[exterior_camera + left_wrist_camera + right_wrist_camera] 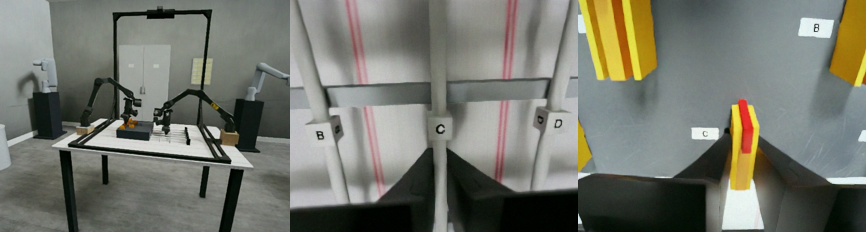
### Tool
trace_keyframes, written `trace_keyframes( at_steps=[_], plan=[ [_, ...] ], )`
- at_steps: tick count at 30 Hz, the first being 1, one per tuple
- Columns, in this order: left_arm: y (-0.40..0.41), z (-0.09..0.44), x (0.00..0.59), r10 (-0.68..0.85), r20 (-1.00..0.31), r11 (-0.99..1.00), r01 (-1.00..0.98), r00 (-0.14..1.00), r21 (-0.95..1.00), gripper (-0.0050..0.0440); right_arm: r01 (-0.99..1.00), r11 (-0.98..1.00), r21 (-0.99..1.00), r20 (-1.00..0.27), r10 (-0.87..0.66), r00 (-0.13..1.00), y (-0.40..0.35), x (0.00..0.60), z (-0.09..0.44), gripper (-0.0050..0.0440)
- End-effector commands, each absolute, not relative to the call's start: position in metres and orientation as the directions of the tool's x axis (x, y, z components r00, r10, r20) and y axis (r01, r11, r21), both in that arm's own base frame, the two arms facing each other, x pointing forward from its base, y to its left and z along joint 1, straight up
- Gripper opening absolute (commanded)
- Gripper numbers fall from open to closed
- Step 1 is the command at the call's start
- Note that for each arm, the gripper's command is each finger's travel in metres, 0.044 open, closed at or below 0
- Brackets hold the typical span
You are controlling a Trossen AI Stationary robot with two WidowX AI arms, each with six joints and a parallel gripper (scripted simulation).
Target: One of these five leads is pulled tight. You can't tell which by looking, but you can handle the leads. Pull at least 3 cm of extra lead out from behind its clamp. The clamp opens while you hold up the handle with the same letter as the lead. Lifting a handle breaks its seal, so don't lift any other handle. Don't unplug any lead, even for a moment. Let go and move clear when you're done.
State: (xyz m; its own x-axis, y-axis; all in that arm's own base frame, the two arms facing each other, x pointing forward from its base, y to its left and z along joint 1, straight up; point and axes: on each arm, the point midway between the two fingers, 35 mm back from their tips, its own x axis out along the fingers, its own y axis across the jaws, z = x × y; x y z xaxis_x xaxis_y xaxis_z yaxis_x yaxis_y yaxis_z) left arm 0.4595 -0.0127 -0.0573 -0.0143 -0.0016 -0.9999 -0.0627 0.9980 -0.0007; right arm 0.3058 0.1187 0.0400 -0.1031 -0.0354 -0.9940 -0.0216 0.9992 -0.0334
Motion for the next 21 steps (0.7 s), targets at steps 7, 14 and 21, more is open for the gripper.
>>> trace_keyframes(
  at_steps=[7,14,21],
  plan=[
    [-0.013,-0.044,0.466,-0.003,-1.0,0.998,-0.062,0.019,-0.004,-0.005,-0.021,1.0,-0.018,-0.998,-0.019,-0.06,0.121,0.311,0.07,-0.005],
    [-0.013,-0.044,0.466,-0.003,-1.0,0.998,-0.062,0.019,-0.004,-0.005,-0.021,1.0,-0.018,-0.998,-0.019,-0.06,0.121,0.311,0.082,-0.005],
    [-0.013,-0.044,0.466,-0.003,-1.0,0.998,-0.062,0.019,-0.004,-0.005,-0.019,0.999,-0.025,-0.996,-0.027,-0.088,0.121,0.311,0.057,-0.005]
  ],
)
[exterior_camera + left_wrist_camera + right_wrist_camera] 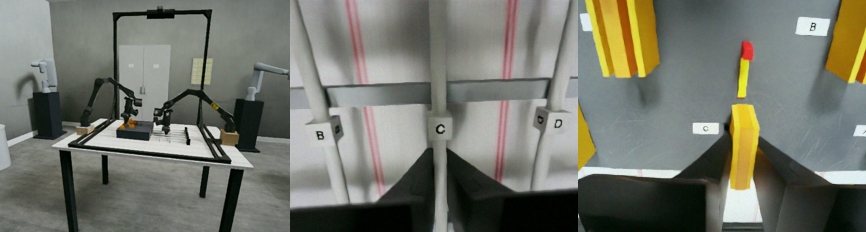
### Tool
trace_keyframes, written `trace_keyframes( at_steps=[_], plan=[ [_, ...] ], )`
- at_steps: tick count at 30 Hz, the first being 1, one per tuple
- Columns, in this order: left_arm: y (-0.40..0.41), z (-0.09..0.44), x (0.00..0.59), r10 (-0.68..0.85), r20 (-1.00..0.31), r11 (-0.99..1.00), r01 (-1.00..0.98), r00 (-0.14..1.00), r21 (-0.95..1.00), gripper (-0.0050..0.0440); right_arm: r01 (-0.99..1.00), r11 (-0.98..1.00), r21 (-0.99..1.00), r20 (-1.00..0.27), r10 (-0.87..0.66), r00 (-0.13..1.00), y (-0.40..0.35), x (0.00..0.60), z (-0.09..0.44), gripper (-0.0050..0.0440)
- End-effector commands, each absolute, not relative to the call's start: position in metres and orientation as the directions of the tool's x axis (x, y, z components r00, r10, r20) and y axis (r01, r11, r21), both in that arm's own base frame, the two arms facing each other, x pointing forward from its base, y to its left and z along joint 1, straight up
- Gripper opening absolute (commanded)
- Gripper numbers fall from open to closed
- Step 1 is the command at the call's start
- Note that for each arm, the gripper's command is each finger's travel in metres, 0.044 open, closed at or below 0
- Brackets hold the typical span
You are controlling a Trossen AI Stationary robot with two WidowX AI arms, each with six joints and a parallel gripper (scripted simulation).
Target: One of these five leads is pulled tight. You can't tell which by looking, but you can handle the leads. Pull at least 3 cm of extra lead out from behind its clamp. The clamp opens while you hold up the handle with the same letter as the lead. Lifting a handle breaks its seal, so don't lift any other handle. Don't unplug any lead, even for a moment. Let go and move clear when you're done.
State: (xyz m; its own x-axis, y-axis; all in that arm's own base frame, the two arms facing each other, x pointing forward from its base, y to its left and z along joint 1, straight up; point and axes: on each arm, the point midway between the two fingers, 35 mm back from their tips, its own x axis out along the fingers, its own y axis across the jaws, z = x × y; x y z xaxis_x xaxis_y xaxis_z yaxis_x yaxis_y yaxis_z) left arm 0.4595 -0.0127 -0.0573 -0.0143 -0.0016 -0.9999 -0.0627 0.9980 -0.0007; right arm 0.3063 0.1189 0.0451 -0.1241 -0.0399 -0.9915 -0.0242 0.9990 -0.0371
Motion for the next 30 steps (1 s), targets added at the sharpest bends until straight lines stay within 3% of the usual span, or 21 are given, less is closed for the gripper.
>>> trace_keyframes(
  at_steps=[1,30],
  plan=[
    [-0.013,-0.044,0.466,-0.003,-1.0,0.998,-0.062,0.019,-0.004,-0.005,-0.019,0.999,-0.025,-0.996,-0.027,-0.088,0.121,0.311,0.057,-0.005],
    [-0.013,-0.005,0.464,-0.002,-1.0,0.998,-0.062,0.006,-0.003,-0.005,-0.021,0.999,-0.026,-0.994,-0.028,-0.101,0.12,0.31,0.067,-0.005]
  ],
)
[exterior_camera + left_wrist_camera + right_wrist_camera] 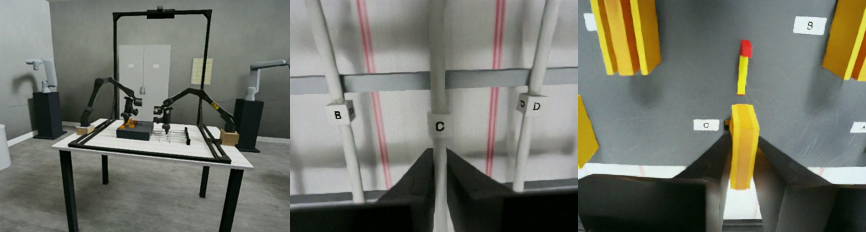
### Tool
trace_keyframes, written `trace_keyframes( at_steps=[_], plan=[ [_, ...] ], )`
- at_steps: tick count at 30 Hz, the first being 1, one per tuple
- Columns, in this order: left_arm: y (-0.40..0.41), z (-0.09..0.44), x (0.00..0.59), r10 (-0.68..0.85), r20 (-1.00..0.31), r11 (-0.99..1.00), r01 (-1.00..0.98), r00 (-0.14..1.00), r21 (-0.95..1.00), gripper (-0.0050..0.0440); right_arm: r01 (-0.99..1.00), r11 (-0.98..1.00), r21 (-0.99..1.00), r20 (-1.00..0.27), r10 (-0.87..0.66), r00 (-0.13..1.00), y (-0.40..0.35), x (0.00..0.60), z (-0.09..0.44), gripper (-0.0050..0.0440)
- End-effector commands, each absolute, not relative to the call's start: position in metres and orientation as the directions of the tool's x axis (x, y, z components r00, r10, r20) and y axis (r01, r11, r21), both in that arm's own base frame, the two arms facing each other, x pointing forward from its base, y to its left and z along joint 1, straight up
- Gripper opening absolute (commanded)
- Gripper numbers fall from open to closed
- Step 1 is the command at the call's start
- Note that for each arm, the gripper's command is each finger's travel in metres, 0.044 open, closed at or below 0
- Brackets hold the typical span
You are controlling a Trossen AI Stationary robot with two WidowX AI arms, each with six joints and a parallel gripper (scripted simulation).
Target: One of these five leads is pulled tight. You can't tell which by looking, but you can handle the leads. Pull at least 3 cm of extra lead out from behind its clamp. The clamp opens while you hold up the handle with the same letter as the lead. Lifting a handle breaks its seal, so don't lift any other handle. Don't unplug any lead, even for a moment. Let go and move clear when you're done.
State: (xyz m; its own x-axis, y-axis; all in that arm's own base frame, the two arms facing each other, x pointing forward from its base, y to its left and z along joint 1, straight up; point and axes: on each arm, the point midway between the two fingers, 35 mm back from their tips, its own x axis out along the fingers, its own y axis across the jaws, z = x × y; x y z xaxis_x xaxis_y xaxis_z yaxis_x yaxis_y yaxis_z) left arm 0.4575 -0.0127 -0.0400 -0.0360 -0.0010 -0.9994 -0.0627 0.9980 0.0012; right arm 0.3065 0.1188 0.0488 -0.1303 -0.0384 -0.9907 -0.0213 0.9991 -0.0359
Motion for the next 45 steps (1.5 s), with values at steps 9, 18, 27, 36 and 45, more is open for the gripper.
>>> trace_keyframes(
  at_steps=[9,18,27,36,45],
  plan=[
    [-0.013,-0.005,0.464,-0.002,-1.0,0.998,-0.062,0.006,-0.003,-0.005,-0.021,0.999,-0.026,-0.994,-0.028,-0.101,0.12,0.31,0.067,-0.005],
    [-0.013,0.007,0.461,-0.002,-1.0,0.998,-0.062,-0.017,0.0,-0.005,-0.019,1.0,-0.025,-0.994,-0.027,-0.105,0.12,0.31,0.069,-0.005],
    [-0.013,0.007,0.461,-0.002,-1.0,0.998,-0.062,-0.017,0.0,-0.005,-0.019,1.0,-0.025,-0.994,-0.027,-0.105,0.12,0.31,0.069,-0.005],
    [-0.013,0.017,0.456,-0.001,-0.999,0.998,-0.062,-0.047,0.002,-0.005,-0.018,1.0,-0.024,-0.994,-0.026,-0.109,0.12,0.31,0.07,-0.005],
    [-0.013,0.017,0.456,-0.001,-0.999,0.998,-0.062,-0.047,0.002,-0.005,-0.018,1.0,-0.024,-0.994,-0.026,-0.109,0.12,0.31,0.07,-0.005]
  ],
)
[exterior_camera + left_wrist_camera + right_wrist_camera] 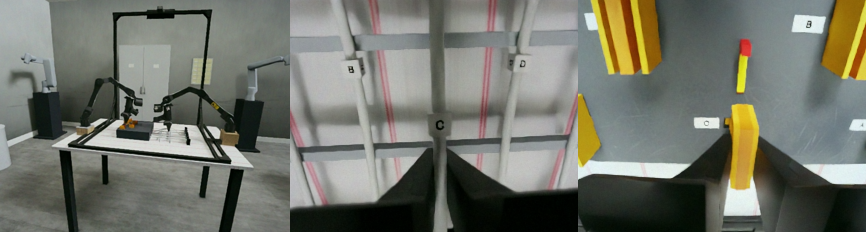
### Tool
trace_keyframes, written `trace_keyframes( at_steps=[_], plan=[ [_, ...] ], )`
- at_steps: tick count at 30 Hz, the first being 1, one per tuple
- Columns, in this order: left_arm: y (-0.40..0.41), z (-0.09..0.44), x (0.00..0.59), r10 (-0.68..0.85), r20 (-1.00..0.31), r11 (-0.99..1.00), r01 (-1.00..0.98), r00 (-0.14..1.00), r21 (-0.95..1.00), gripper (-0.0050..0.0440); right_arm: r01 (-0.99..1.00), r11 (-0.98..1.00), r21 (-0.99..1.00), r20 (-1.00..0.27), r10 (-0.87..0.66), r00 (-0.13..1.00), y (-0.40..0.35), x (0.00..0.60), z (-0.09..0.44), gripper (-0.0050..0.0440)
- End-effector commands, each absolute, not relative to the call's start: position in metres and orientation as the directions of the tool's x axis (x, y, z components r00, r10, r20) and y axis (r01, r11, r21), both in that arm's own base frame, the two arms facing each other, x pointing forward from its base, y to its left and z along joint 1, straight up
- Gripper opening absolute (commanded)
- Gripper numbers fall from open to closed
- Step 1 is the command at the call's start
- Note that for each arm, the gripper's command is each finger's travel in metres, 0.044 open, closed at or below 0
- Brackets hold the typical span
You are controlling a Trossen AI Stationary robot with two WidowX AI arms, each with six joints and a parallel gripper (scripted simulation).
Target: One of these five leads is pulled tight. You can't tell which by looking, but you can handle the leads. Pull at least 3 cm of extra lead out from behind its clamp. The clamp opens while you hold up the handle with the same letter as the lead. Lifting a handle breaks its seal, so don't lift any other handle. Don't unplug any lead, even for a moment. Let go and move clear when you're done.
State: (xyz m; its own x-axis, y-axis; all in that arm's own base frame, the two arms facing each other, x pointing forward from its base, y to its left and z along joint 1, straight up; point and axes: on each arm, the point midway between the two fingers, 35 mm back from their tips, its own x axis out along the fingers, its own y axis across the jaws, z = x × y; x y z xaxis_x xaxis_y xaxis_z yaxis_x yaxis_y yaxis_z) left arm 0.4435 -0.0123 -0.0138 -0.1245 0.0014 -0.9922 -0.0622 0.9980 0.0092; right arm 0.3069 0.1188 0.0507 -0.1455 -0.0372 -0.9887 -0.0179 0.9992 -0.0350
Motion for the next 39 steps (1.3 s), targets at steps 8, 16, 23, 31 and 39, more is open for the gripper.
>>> trace_keyframes(
  at_steps=[8,16,23,31,39],
  plan=[
    [-0.012,0.026,0.45,0.0,-0.996,0.998,-0.062,-0.084,0.006,-0.005,-0.017,1.0,-0.024,-0.993,-0.025,-0.115,0.12,0.311,0.07,-0.005],
    [-0.012,0.026,0.45,0.0,-0.996,0.998,-0.062,-0.084,0.006,-0.005,-0.017,1.0,-0.024,-0.993,-0.025,-0.115,0.12,0.311,0.07,-0.005],
    [-0.012,0.034,0.443,0.001,-0.993,0.998,-0.062,-0.122,0.009,-0.005,-0.016,1.0,-0.024,-0.992,-0.025,-0.121,0.12,0.311,0.07,-0.005],
    [-0.012,0.034,0.443,0.001,-0.993,0.998,-0.062,-0.122,0.009,-0.005,-0.016,1.0,-0.024,-0.992,-0.025,-0.121,0.12,0.311,0.07,-0.005],
    [-0.012,-0.032,0.437,0.002,-0.987,0.998,-0.062,-0.158,0.012,-0.005,-0.015,1.0,-0.024,-0.992,-0.025,-0.128,0.12,0.311,0.07,-0.005]
  ],
)
